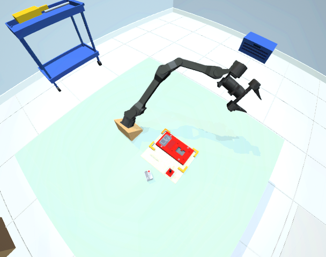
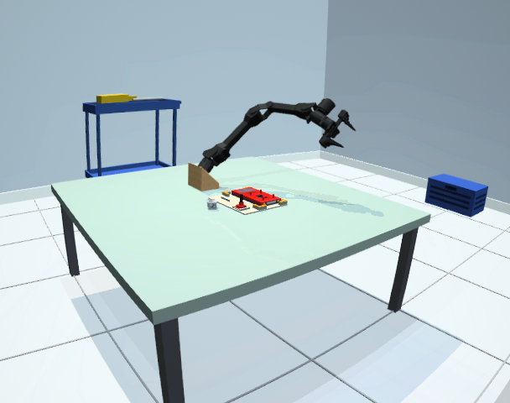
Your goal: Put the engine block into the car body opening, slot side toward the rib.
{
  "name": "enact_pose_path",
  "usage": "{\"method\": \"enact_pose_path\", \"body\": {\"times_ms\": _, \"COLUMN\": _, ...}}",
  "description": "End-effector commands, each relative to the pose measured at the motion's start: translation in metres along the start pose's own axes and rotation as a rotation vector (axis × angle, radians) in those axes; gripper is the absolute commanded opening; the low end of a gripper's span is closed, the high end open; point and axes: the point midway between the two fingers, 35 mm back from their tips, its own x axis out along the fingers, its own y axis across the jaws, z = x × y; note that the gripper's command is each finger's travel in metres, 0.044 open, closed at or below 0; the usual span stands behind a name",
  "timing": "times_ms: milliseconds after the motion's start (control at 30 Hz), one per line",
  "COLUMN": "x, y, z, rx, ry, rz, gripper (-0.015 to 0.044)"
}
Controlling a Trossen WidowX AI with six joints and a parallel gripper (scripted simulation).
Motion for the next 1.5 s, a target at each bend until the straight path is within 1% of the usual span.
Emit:
{"method": "enact_pose_path", "body": {"times_ms": 0, "x": 0.007, "y": 0.017, "z": -0.023, "rx": 0.060, "ry": 0.037, "rz": 0.055, "gripper": 0.0440}}
{"method": "enact_pose_path", "body": {"times_ms": 333, "x": 0.021, "y": 0.076, "z": -0.092, "rx": 0.241, "ry": 0.163, "rz": 0.231, "gripper": 0.0440}}
{"method": "enact_pose_path", "body": {"times_ms": 667, "x": 0.016, "y": 0.137, "z": -0.159, "rx": 0.448, "ry": 0.303, "rz": 0.391, "gripper": 0.0440}}
{"method": "enact_pose_path", "body": {"times_ms": 1033, "x": -0.007, "y": 0.203, "z": -0.223, "rx": 0.705, "ry": 0.467, "rz": 0.543, "gripper": 0.0440}}
{"method": "enact_pose_path", "body": {"times_ms": 1467, "x": -0.054, "y": 0.277, "z": -0.282, "rx": 1.042, "ry": 0.667, "rz": 0.689, "gripper": 0.0440}}
